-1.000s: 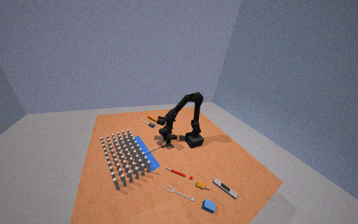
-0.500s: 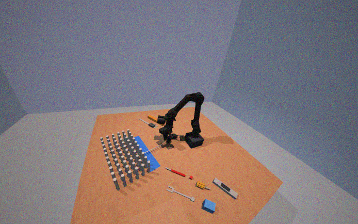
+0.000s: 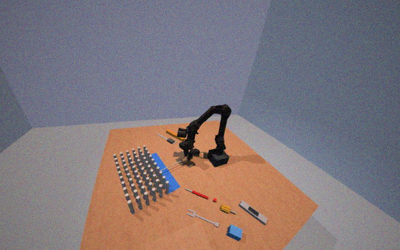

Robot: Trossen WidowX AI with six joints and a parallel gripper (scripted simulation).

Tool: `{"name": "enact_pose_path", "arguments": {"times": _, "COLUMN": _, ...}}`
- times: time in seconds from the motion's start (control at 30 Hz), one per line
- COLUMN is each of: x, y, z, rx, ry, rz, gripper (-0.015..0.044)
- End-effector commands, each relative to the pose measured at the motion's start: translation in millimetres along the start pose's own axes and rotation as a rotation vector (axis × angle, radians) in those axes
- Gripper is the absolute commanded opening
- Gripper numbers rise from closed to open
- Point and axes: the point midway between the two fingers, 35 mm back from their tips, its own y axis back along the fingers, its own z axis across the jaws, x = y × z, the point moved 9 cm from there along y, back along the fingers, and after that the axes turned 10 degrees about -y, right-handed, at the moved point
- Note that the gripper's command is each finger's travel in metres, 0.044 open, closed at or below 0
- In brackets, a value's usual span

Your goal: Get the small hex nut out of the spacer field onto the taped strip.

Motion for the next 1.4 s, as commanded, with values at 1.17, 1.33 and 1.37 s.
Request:
{"name": "enact_pose_path", "arguments": {"times": 1.17, "x": -6, "y": 134, "z": 33, "rx": -0.002, "ry": 0.000, "rz": -0.002, "gripper": 0.0000}}
{"name": "enact_pose_path", "arguments": {"times": 1.33, "x": -6, "y": 122, "z": 17, "rx": 0.020, "ry": -0.120, "rz": 0.016, "gripper": 0.0000}}
{"name": "enact_pose_path", "arguments": {"times": 1.37, "x": -6, "y": 123, "z": 15, "rx": 0.027, "ry": -0.154, "rz": 0.017, "gripper": 0.0000}}
